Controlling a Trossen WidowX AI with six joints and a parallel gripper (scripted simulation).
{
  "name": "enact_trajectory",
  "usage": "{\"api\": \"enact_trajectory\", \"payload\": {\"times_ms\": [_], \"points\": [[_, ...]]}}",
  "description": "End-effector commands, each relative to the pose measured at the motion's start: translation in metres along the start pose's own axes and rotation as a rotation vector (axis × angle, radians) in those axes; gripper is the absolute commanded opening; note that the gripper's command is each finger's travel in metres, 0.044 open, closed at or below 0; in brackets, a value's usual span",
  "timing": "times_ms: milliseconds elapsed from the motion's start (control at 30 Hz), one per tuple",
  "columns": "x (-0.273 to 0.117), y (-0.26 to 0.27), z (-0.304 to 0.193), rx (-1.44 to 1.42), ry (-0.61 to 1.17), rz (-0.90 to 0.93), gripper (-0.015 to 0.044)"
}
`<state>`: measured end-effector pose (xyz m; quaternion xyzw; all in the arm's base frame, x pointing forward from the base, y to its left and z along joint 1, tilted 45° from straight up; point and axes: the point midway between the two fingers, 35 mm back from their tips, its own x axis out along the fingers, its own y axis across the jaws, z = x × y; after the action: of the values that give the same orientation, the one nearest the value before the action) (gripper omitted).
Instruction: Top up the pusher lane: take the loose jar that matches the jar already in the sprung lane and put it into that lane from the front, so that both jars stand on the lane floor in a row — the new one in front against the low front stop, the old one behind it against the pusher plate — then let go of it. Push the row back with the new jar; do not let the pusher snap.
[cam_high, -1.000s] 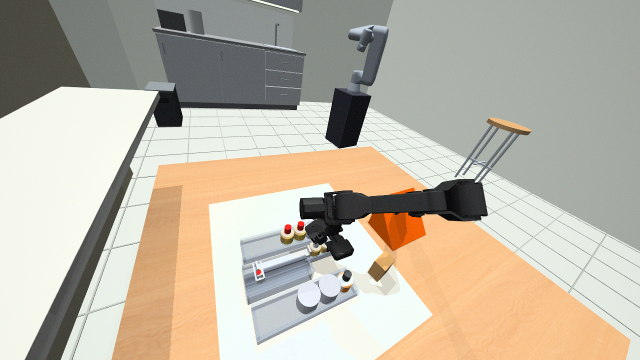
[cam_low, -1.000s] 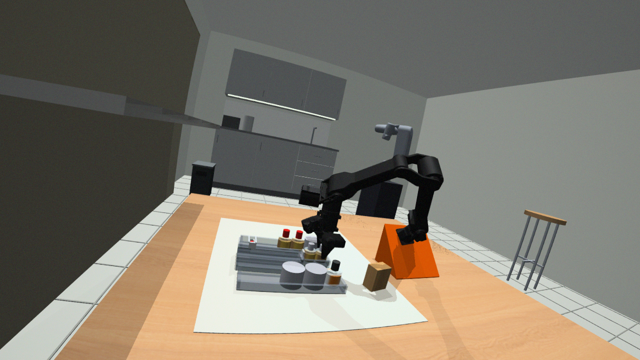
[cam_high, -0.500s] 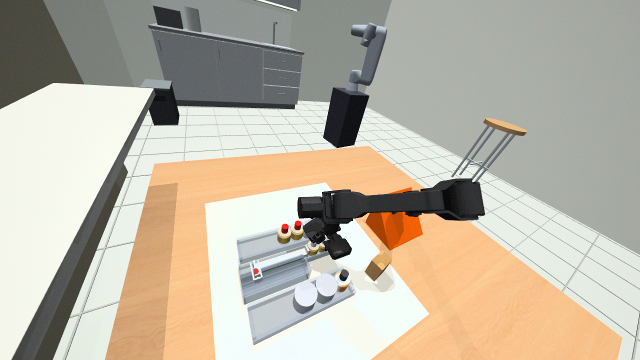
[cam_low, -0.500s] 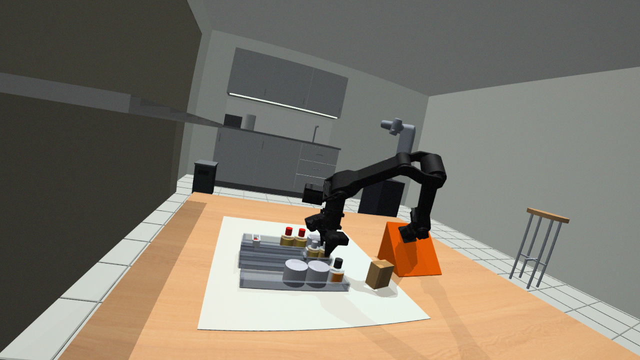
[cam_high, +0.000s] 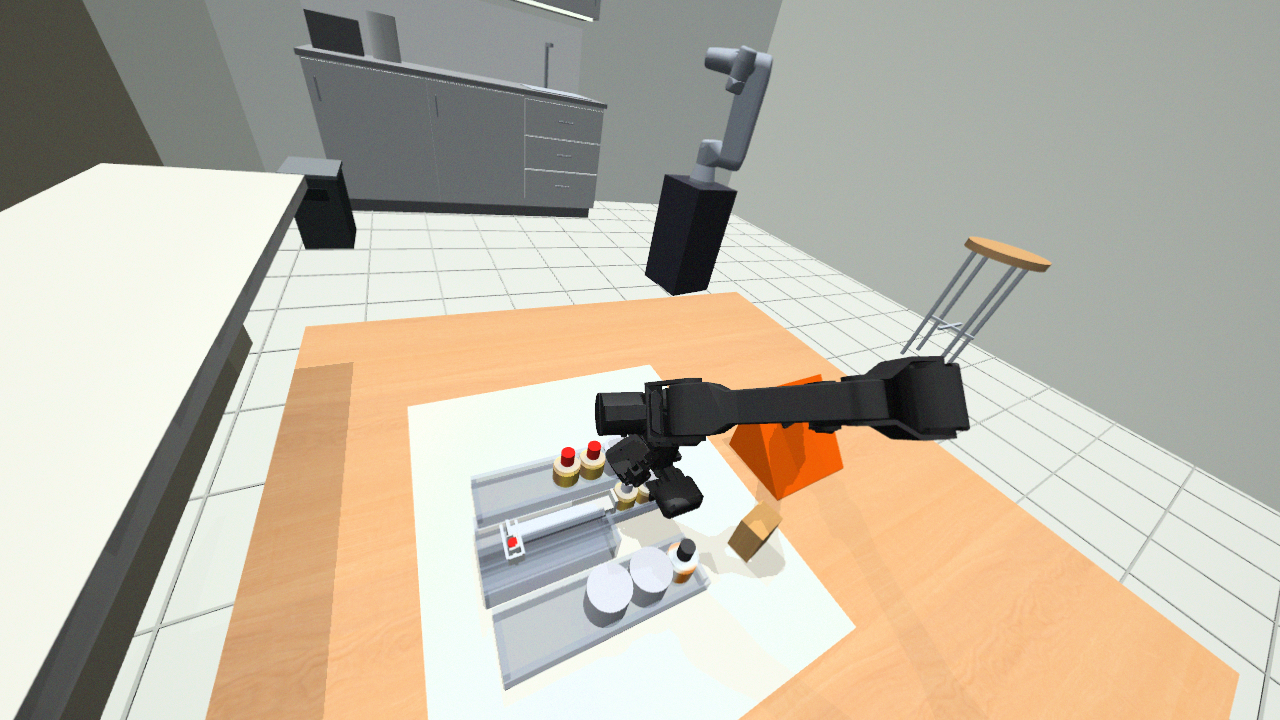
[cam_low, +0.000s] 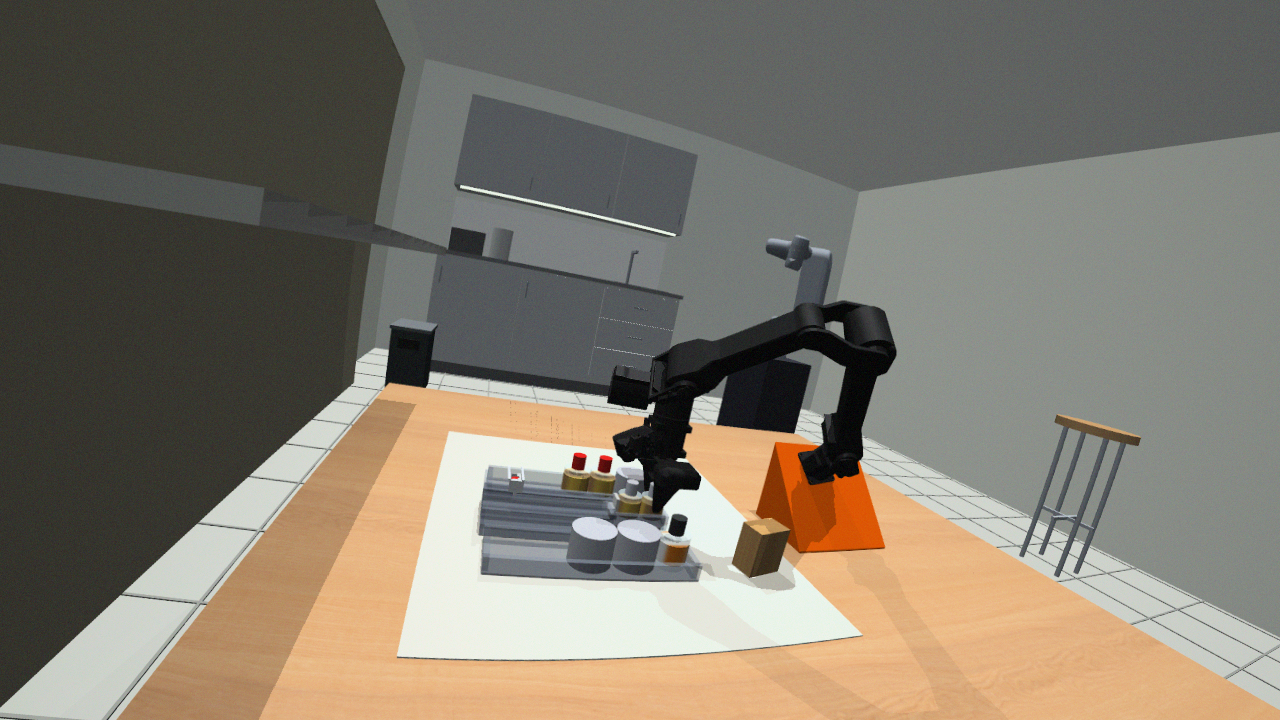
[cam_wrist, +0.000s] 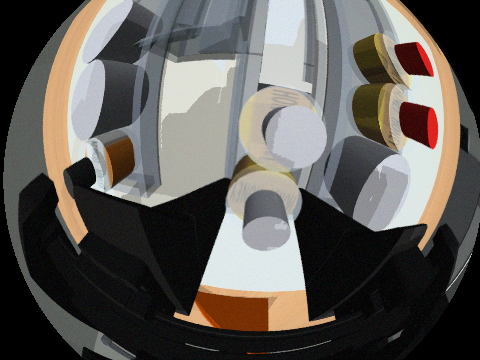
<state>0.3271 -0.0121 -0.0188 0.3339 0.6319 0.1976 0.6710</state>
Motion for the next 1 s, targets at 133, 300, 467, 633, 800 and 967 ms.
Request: {"api": "enact_trajectory", "payload": {"times_ms": [133, 300, 467, 633, 800, 967], "points": [[0.0, 0.0, 0.0, -0.009, -0.007, 0.001, 0.0], [0.0, 0.0, 0.0, -0.009, -0.007, 0.001, 0.0], [0.0, 0.0, -0.001, -0.009, -0.007, 0.001, 0.0105], [0.0, 0.0, -0.001, -0.009, -0.007, 0.001, 0.0236], [-0.001, 0.0, -0.001, -0.009, -0.007, 0.001, 0.0283], [-0.016, 0.0, -0.001, -0.009, -0.007, 0.0, 0.0283]]}}
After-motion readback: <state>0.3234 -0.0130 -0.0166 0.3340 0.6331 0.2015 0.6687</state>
